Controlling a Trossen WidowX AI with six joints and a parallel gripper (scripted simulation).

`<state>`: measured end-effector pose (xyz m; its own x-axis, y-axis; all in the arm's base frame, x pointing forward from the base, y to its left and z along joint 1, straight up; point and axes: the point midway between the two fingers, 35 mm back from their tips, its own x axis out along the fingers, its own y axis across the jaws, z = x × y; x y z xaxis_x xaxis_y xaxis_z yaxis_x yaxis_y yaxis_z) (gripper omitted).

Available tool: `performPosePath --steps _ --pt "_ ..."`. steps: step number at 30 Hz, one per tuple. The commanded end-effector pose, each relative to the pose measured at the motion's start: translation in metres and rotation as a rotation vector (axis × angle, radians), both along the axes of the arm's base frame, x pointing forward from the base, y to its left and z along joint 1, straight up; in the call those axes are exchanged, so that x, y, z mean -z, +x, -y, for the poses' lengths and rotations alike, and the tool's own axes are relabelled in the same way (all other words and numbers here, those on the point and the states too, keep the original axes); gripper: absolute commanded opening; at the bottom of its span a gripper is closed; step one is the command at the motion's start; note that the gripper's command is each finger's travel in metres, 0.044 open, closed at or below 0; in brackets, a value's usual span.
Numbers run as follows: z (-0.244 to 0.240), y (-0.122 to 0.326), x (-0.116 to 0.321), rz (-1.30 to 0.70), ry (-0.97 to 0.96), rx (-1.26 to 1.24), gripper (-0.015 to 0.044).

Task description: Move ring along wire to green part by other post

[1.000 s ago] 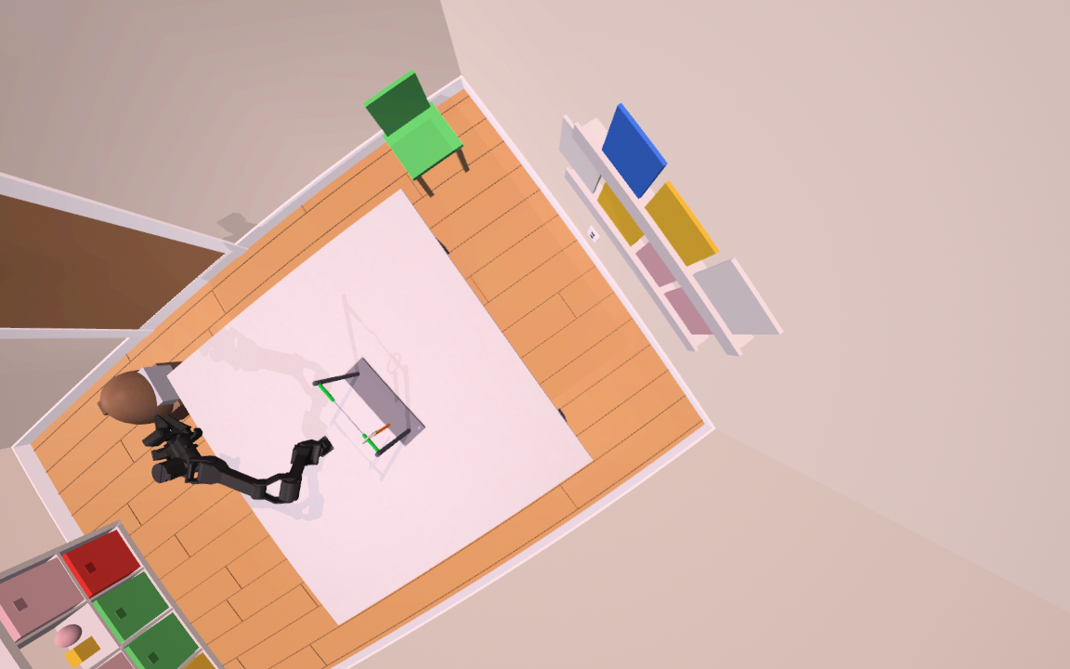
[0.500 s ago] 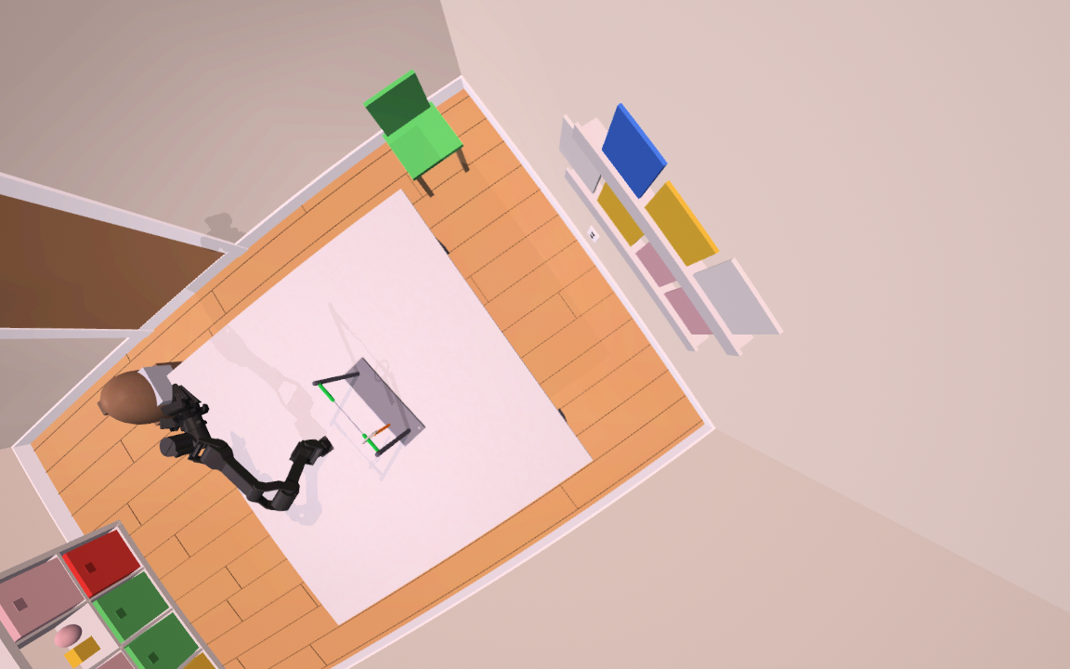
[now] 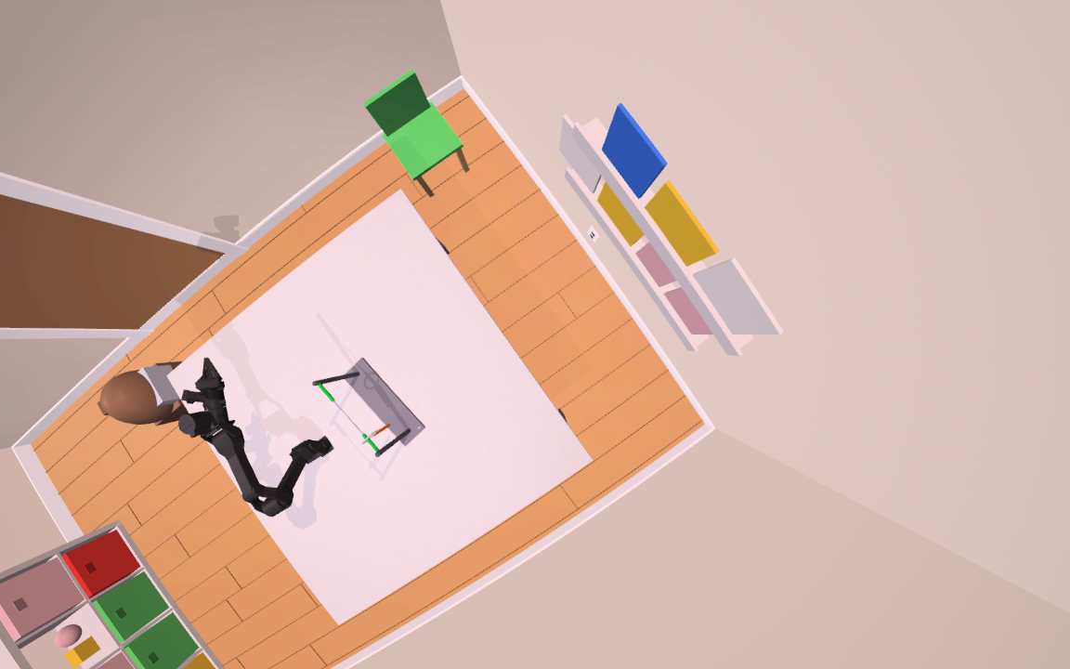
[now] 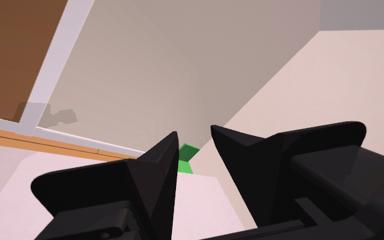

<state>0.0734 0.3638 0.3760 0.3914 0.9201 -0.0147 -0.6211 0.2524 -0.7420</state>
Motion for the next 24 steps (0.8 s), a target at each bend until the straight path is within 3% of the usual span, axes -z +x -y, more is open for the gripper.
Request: performPosePath --steps 1,24 --pt "0.007 0.038 0.002 -0.057 0.029 0.078 0.016" --pt "0.111 0.215 0.005 -0.285 0.243 0.493 0.016"
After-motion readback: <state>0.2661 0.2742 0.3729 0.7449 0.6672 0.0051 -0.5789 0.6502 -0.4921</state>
